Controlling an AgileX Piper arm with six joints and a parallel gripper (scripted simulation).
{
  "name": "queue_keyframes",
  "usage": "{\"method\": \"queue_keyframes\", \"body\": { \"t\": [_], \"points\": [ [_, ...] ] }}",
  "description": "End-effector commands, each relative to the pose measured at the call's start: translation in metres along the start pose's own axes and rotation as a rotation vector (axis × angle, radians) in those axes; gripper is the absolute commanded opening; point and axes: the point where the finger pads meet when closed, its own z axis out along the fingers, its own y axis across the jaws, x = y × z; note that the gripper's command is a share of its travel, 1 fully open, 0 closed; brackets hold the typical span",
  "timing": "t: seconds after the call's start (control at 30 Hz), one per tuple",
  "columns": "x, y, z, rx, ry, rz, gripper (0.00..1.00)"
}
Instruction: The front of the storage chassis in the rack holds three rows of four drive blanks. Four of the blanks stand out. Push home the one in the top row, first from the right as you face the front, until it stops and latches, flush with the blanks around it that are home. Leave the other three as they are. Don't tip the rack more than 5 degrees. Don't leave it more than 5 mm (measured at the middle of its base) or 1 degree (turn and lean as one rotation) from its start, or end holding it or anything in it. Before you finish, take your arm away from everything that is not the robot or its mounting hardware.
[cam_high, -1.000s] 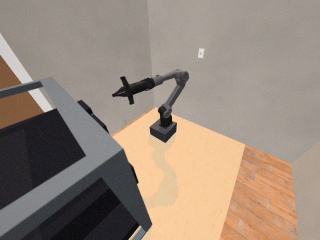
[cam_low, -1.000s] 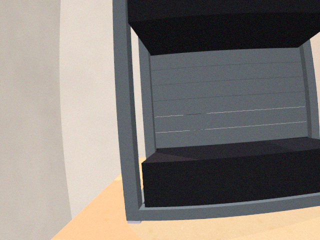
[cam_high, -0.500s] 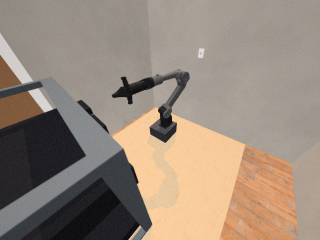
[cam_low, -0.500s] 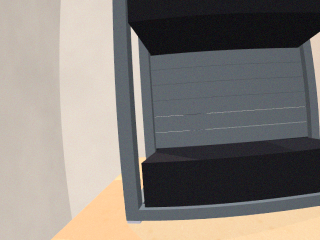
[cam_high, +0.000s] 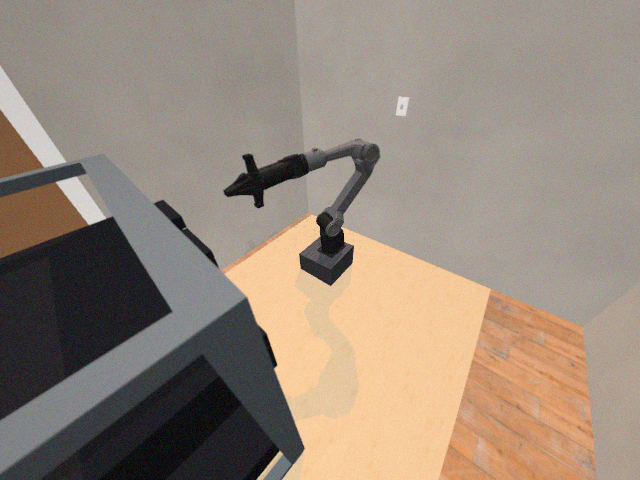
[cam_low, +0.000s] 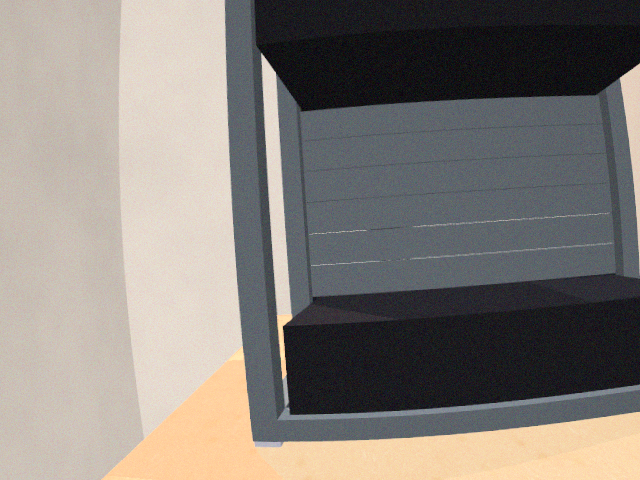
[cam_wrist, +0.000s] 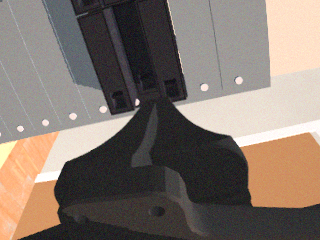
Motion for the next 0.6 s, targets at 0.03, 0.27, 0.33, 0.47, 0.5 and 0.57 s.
{"method": "queue_keyframes", "body": {
  "t": [0.03, 0.27, 0.33, 0.47, 0.5, 0.57],
  "points": [
    [0.0001, -0.0018, -0.0008, 0.003, 0.0, -0.018, 0.0],
    [0.0006, -0.0014, -0.0009, 0.0, 0.001, -0.029, 0.0],
    [0.0007, -0.0014, -0.0009, 0.0, 0.002, -0.031, 0.0],
    [0.0008, -0.0013, -0.0009, -0.001, 0.002, -0.033, 0.0],
    [0.0008, -0.0013, -0.0009, -0.001, 0.002, -0.033, 0.0],
    [0.0008, -0.0013, -0.0009, -0.001, 0.002, -0.033, 0.0]
  ]
}}
